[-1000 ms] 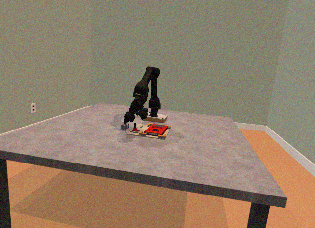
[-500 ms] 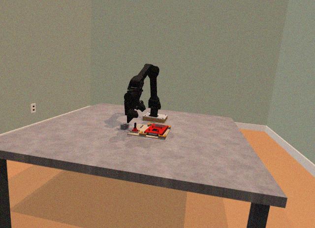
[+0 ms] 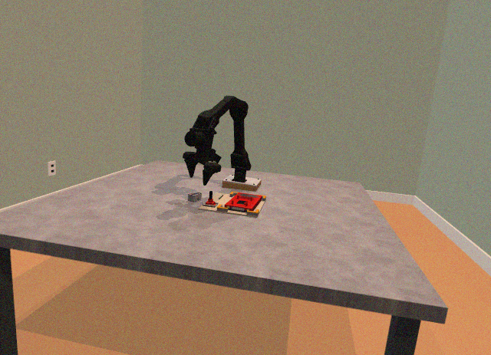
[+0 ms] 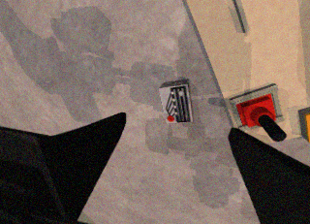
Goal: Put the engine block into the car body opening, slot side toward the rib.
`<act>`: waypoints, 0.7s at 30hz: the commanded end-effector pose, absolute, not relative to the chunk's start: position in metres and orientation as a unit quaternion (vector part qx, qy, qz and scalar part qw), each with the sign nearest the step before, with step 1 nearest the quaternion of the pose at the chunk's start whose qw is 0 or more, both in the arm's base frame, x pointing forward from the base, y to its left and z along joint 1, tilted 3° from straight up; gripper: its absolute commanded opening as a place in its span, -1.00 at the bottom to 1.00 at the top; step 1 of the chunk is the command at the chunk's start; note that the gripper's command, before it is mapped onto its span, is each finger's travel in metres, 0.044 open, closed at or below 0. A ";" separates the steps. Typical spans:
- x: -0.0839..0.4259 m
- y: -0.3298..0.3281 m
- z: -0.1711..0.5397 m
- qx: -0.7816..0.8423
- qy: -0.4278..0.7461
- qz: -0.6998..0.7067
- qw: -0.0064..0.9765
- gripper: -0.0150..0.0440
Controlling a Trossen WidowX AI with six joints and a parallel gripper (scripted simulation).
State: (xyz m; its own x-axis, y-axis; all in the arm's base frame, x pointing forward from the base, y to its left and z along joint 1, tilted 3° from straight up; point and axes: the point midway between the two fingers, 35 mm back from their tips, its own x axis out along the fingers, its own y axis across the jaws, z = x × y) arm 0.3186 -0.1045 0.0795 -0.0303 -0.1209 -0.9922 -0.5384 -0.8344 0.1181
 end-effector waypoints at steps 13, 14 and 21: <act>0.320 -0.109 0.094 -0.721 0.120 0.674 0.108 1.00; 0.320 -0.112 0.094 -0.720 0.125 0.673 0.109 1.00; 0.321 -0.116 0.064 -0.720 0.130 0.673 0.111 1.00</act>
